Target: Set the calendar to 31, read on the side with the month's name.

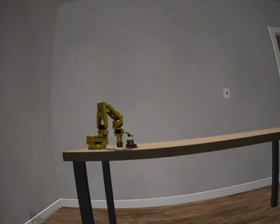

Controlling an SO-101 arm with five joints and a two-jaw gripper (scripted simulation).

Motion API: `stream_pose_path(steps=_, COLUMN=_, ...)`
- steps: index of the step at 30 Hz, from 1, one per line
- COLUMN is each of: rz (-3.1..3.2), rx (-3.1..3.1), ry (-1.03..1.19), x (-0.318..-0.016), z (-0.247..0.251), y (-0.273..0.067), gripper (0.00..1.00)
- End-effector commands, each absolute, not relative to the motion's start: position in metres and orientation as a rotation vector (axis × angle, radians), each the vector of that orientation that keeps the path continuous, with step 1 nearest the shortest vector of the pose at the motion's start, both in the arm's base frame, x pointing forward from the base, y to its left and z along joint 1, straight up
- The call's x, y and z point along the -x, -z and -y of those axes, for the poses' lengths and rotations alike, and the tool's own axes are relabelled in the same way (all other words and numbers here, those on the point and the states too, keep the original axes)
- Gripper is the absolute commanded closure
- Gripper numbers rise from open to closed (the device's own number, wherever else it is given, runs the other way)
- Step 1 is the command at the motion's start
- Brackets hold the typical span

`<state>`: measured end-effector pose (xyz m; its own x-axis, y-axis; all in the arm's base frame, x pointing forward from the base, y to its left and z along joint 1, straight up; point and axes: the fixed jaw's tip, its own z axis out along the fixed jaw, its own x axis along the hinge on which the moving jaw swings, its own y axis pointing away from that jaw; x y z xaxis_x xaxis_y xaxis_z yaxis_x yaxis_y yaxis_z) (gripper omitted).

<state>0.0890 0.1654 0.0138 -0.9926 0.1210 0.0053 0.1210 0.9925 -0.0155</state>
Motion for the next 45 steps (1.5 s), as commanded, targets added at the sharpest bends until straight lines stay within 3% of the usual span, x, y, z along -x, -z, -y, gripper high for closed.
stream_pose_path(steps=1, rz=3.155, rx=0.190, ry=0.064, x=-0.094, z=-0.170, y=-0.022, gripper=0.83)
stream_pose_path(steps=14, rz=3.155, rx=0.190, ry=0.064, x=-0.094, z=-0.170, y=-0.022, gripper=0.85)
stream_pose_path(steps=24, rz=3.155, rx=0.190, ry=0.064, x=-0.094, z=-0.170, y=-0.022, gripper=1.00)
stream_pose_path(steps=45, rz=3.155, rx=0.190, ry=0.064, x=-0.095, z=-0.173, y=-0.047, gripper=1.00)
